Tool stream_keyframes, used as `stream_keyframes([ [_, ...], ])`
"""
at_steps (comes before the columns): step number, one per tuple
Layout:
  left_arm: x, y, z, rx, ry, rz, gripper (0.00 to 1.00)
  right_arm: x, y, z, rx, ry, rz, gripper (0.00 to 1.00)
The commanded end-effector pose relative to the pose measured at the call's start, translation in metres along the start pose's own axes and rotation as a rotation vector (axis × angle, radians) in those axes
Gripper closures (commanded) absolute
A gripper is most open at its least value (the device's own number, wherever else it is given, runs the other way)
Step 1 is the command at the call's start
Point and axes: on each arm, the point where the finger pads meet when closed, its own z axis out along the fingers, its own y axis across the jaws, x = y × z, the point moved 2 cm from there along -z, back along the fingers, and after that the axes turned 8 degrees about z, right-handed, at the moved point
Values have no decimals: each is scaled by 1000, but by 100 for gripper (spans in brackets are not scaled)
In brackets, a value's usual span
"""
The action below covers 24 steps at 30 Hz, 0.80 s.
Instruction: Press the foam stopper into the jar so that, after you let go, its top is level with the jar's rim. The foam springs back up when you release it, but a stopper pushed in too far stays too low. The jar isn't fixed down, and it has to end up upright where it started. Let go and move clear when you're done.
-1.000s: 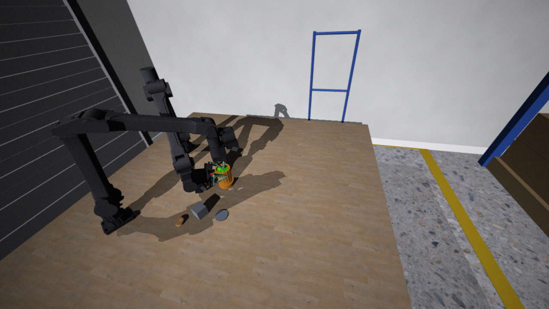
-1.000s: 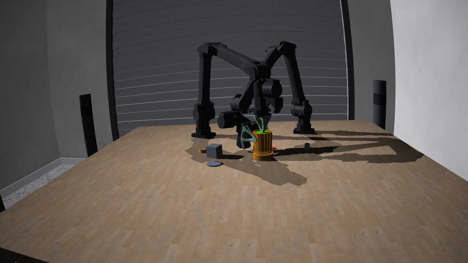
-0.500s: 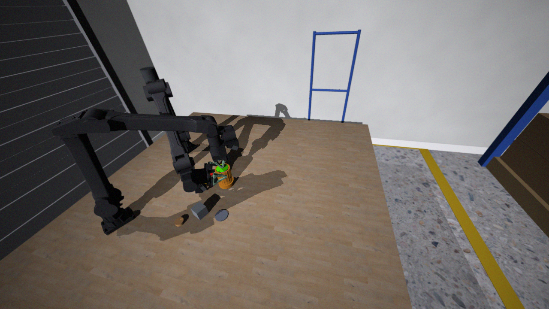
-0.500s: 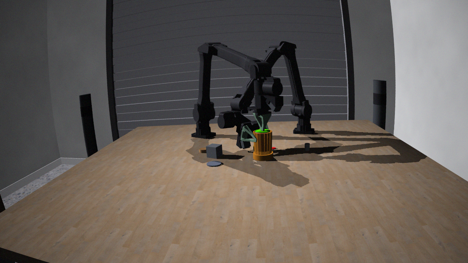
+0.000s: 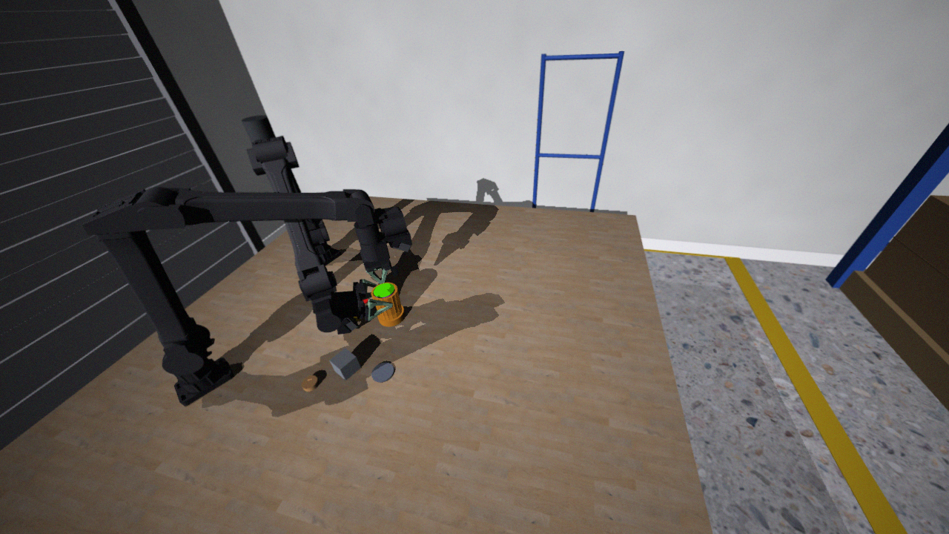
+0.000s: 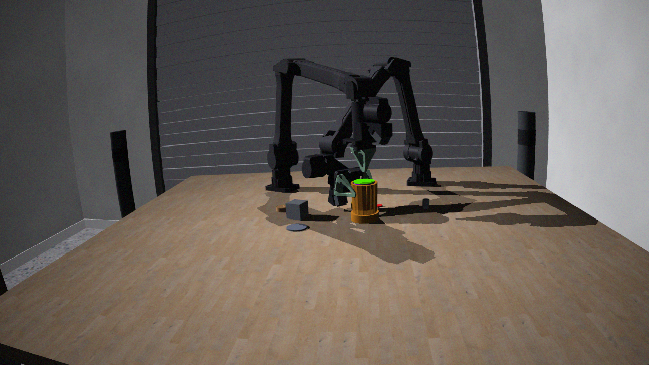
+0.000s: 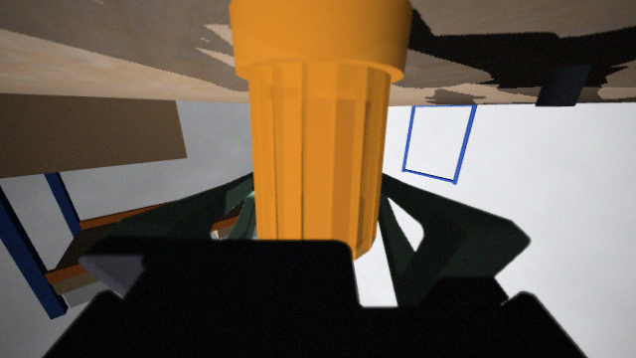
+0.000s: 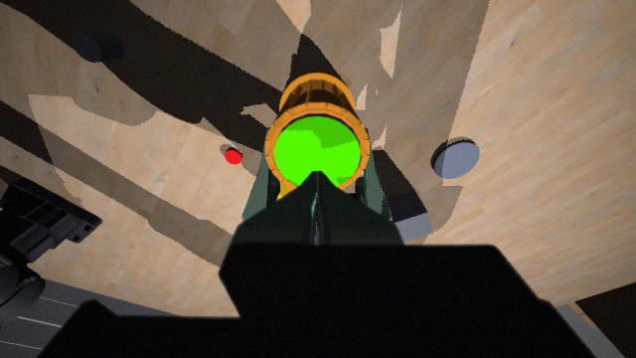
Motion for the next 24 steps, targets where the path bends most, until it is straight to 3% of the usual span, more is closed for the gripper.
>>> stream_keyframes([
  [1,23,15,-13,-36,14,-33,36,-6,-3,-2,5,17,6,100],
  [4,23,15,-13,-36,14,-33,36,-6,-3,-31,-2,-37,6,100],
  [6,23,15,-13,-36,14,-33,36,-5,-3,-27,-1,-28,6,100],
  [7,23,15,-13,-36,14,-33,36,-4,-4,-39,-4,-50,6,100],
  [9,23,15,-13,-36,14,-33,36,-5,-3,-30,-2,-33,6,100],
  [10,23,15,-13,-36,14,-33,36,-6,-3,-40,-5,-61,6,100],
  [12,23,15,-13,-36,14,-33,36,-8,-3,-30,-3,-41,6,100],
  [15,23,15,-13,-36,14,-33,36,-4,-4,-36,-4,-51,6,100],
  [17,23,15,-13,-36,14,-33,36,-5,-3,-22,0,-23,6,100],
  [21,23,15,-13,-36,14,-33,36,-7,-3,-42,-6,-67,5,100],
  [24,23,15,-13,-36,14,-33,36,-6,-3,-36,-4,-57,5,100],
])
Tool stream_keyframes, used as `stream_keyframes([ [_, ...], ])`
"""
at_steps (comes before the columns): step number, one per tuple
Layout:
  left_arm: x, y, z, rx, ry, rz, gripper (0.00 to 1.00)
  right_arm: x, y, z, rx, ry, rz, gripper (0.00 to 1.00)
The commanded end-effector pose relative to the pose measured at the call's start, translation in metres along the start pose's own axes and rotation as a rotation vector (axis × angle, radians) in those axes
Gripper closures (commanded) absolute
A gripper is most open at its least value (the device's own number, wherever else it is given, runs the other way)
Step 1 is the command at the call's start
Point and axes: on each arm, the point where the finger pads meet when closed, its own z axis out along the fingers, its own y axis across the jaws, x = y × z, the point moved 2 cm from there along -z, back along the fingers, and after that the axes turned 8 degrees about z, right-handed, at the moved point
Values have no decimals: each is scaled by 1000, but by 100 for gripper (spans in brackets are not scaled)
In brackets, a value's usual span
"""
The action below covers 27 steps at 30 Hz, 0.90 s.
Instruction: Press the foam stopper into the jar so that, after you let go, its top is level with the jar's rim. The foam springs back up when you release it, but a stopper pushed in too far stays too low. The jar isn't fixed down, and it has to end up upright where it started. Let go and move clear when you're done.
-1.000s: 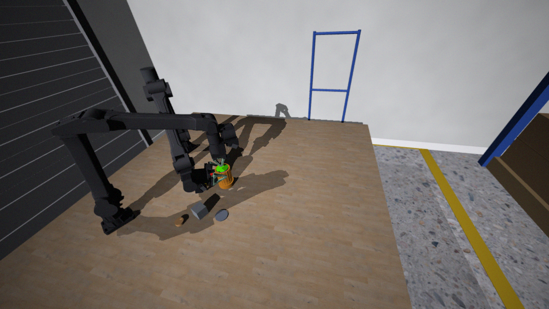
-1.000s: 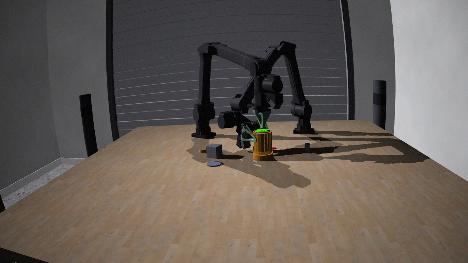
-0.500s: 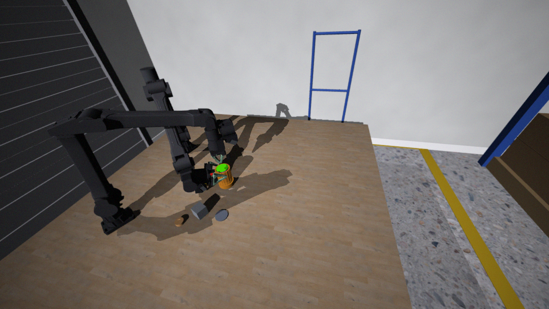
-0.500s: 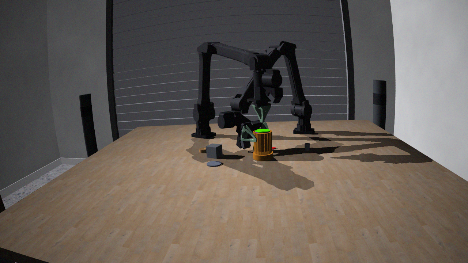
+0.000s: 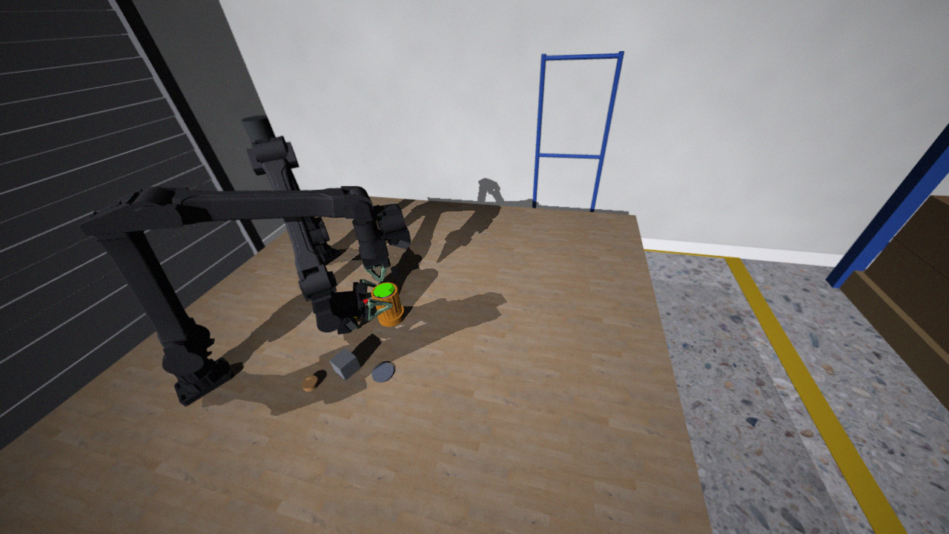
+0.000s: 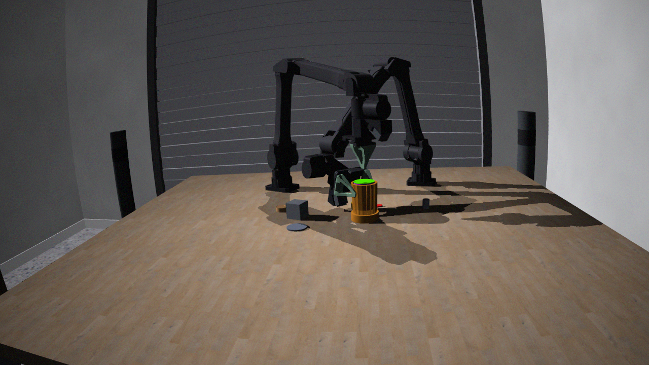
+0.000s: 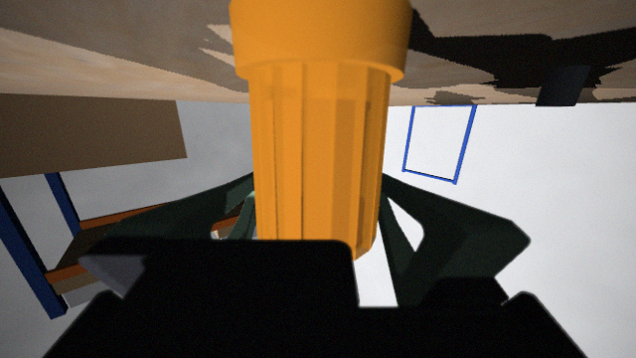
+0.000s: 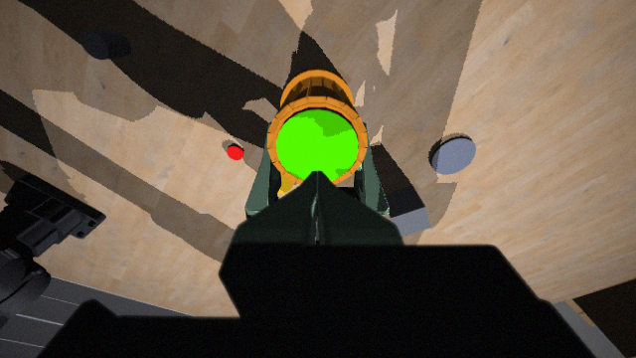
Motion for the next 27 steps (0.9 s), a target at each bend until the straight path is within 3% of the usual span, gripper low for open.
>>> stream_keyframes([
  [1,23,15,-13,-36,14,-33,36,-8,-3,-25,-4,-51,5,100],
  [8,23,15,-13,-36,14,-33,36,-10,-3,-32,-6,-68,5,100],
  [9,23,15,-13,-36,14,-33,36,-10,-1,-19,-3,-45,3,100],
  [15,23,14,-13,-36,14,-33,36,-11,-3,-34,-7,-78,4,100],
  [27,22,14,-13,-36,14,-32,36,-14,-2,-32,-8,-82,2,100],
])
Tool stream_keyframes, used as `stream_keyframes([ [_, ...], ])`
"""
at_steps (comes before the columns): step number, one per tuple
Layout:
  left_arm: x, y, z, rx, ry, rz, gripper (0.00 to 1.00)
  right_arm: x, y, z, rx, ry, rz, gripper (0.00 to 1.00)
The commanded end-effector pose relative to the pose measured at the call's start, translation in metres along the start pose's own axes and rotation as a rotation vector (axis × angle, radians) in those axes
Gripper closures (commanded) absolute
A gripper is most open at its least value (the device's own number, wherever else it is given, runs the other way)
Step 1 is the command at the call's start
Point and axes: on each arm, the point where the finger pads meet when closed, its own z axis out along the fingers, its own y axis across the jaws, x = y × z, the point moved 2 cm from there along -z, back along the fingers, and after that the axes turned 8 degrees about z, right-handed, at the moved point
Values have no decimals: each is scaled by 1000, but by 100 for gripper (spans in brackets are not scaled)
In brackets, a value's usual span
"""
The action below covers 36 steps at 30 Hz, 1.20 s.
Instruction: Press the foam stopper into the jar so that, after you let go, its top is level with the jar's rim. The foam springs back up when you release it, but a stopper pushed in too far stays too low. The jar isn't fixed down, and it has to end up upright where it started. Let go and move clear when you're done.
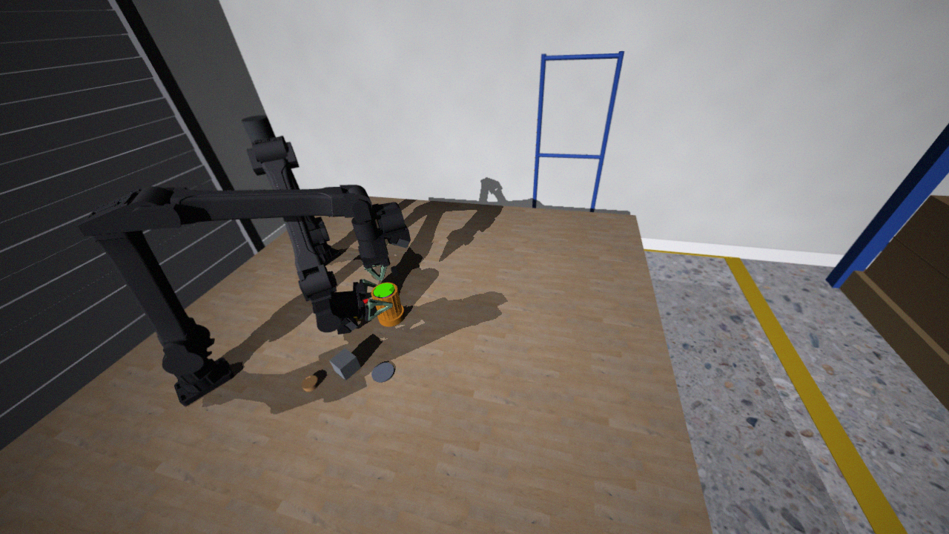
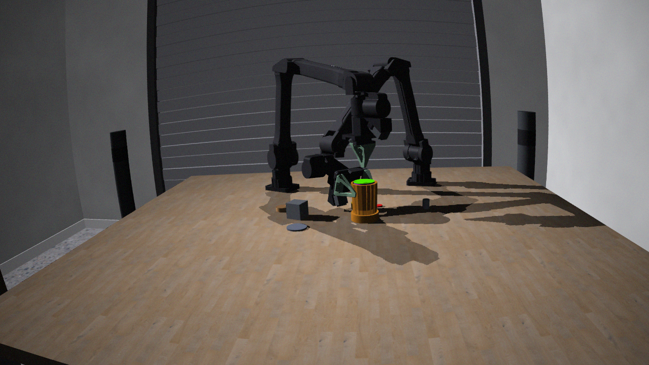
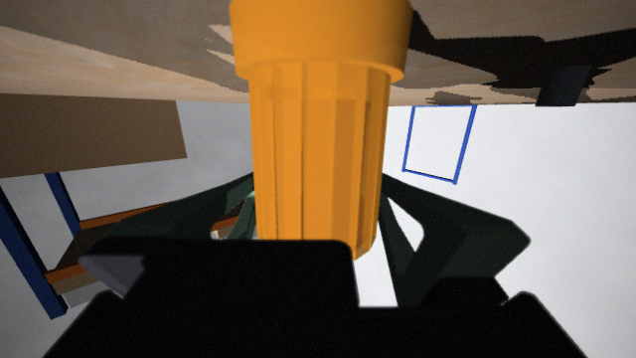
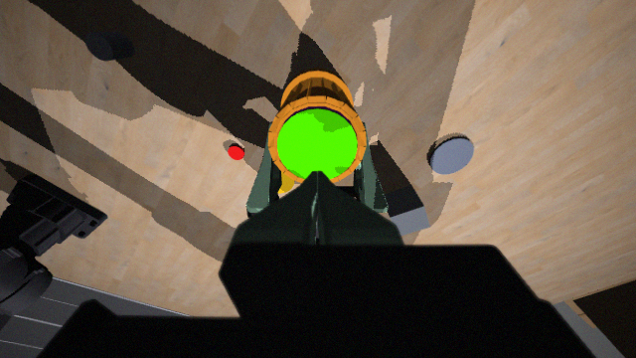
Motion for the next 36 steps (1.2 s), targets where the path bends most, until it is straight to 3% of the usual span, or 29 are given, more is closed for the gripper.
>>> stream_keyframes([
  [1,22,14,-13,-36,14,-32,36,-8,-3,-9,-3,-47,2,100],
  [4,22,14,-13,-36,14,-32,36,-9,-3,12,2,-12,2,100],
  [13,22,14,-13,-36,14,-32,36,-9,-3,30,3,-5,1,100],
  [36,22,14,-13,-36,14,-32,36,-8,-2,53,3,0,0,100],
])
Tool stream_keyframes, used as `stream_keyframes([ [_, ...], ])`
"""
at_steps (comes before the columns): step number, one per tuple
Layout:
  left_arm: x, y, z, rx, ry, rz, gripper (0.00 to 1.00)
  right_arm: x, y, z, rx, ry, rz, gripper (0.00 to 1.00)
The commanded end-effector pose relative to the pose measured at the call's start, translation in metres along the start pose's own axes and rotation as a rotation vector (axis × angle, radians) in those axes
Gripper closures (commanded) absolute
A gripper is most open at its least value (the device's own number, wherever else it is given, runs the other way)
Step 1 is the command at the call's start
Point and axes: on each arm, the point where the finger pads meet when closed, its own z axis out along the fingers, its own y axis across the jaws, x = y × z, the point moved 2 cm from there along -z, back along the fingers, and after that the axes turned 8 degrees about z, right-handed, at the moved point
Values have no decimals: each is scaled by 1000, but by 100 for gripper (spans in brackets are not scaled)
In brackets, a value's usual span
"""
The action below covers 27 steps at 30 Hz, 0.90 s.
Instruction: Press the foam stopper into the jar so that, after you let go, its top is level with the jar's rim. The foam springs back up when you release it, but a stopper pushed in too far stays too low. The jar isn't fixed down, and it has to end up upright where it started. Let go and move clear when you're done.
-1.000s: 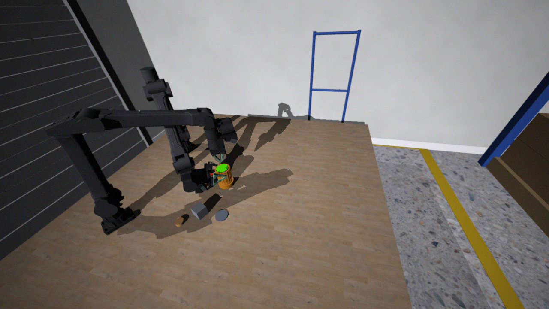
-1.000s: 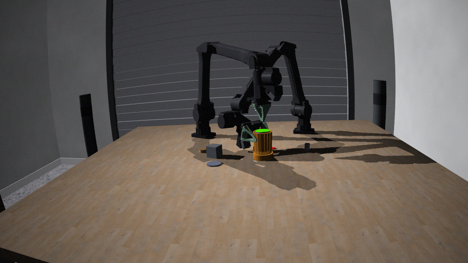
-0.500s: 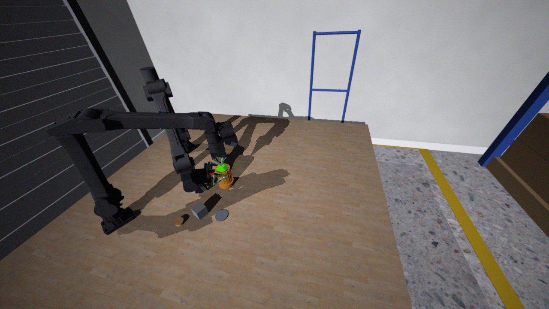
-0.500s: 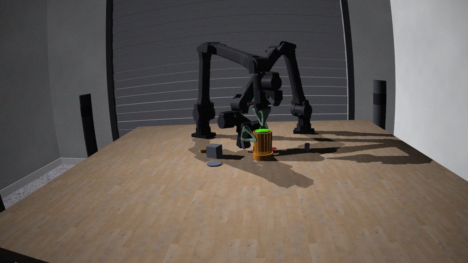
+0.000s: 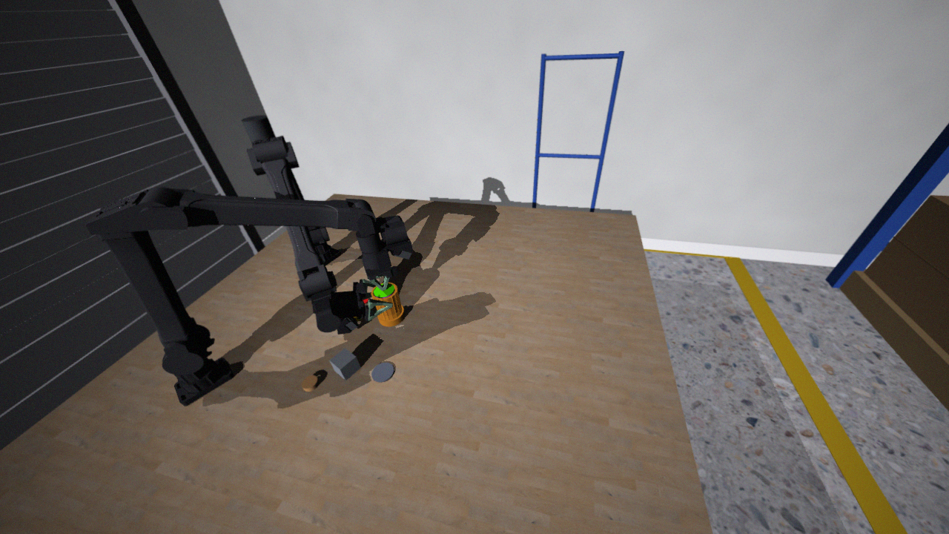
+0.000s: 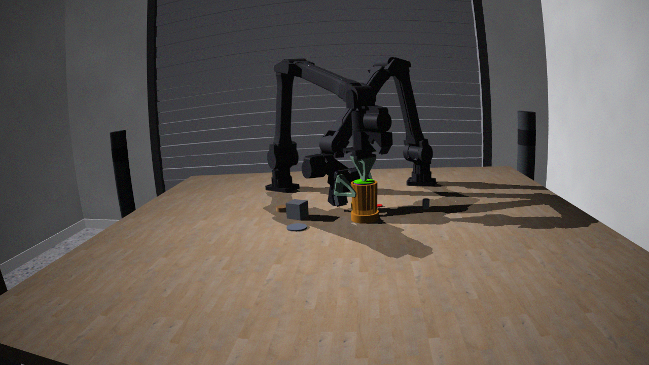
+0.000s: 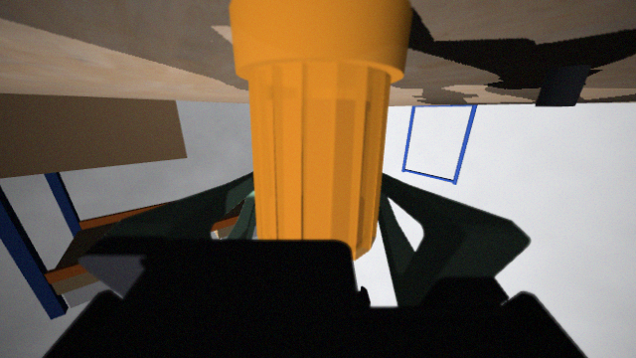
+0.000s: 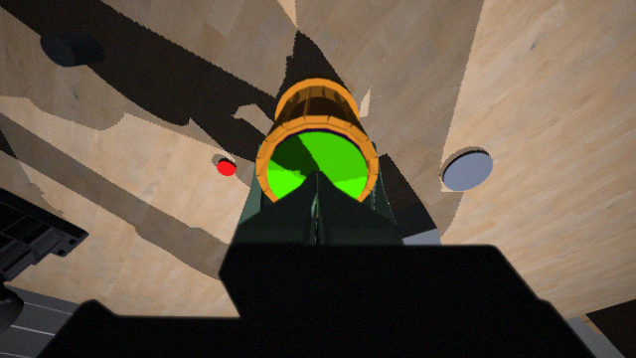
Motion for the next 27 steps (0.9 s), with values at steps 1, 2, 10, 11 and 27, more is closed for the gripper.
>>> stream_keyframes([
  [1,22,14,-13,-36,14,-32,36,-8,-2,14,4,2,0,100],
  [2,22,14,-13,-36,14,-32,36,-5,-2,14,5,13,0,100],
  [10,22,14,-13,-36,14,-32,36,-8,-2,16,4,1,0,100],
  [11,22,14,-13,-36,14,-32,36,-7,-2,16,4,2,0,100],
  [27,22,14,-13,-36,14,-32,36,-7,-2,22,4,4,-1,100],
])
